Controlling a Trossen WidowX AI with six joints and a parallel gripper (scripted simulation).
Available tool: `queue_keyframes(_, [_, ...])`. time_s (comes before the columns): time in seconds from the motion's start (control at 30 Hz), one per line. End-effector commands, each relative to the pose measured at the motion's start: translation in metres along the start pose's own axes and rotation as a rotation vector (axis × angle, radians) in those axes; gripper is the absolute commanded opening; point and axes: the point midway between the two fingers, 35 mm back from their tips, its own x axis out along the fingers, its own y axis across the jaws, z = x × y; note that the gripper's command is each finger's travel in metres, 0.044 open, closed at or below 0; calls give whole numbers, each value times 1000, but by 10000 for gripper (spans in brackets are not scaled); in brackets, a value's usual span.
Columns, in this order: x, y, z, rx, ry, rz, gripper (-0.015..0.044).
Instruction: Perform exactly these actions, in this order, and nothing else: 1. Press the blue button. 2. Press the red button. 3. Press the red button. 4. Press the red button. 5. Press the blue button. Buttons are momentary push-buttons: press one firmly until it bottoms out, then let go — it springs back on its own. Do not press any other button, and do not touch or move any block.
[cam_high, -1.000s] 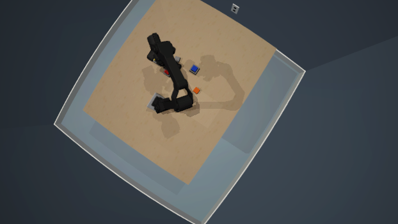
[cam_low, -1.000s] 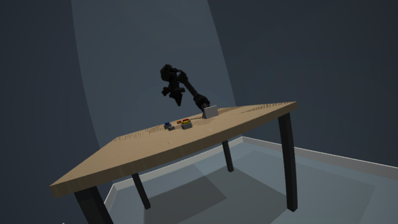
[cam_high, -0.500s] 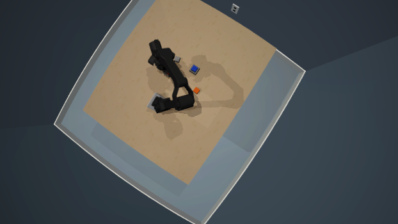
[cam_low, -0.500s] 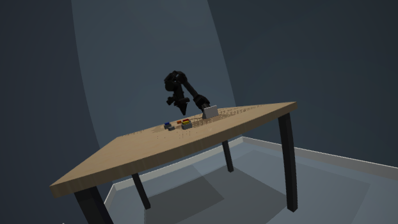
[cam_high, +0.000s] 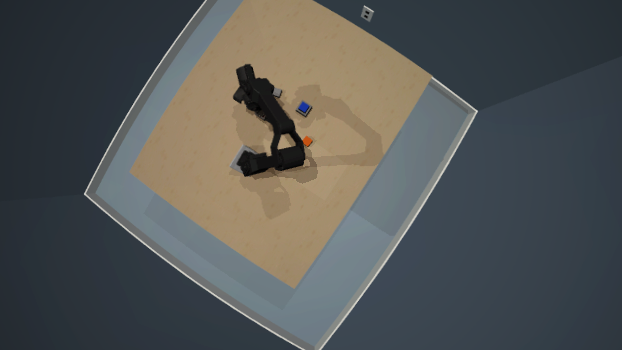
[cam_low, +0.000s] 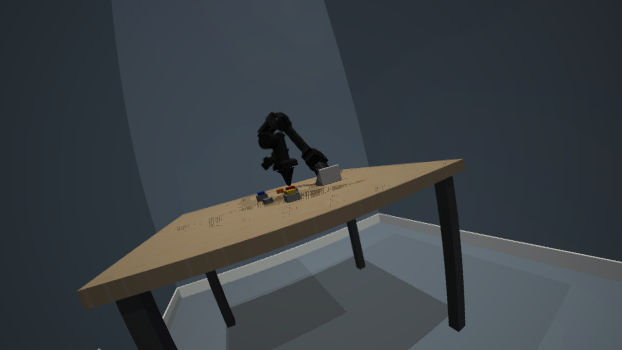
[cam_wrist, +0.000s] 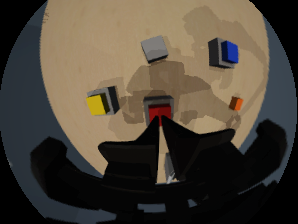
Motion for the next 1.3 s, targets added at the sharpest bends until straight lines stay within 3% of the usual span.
queue_keyframes(0.0, [8, -1, -2, -10, 1, -7, 20])
queue_keyframes(0.77, [13, -2, -2, -9, 1, -7, 20])
queue_keyframes(0.97, [-19, -1, -2, -10, 1, -6, 20])
queue_keyframes(1.27, [-15, -1, -2, -10, 1, -6, 20])
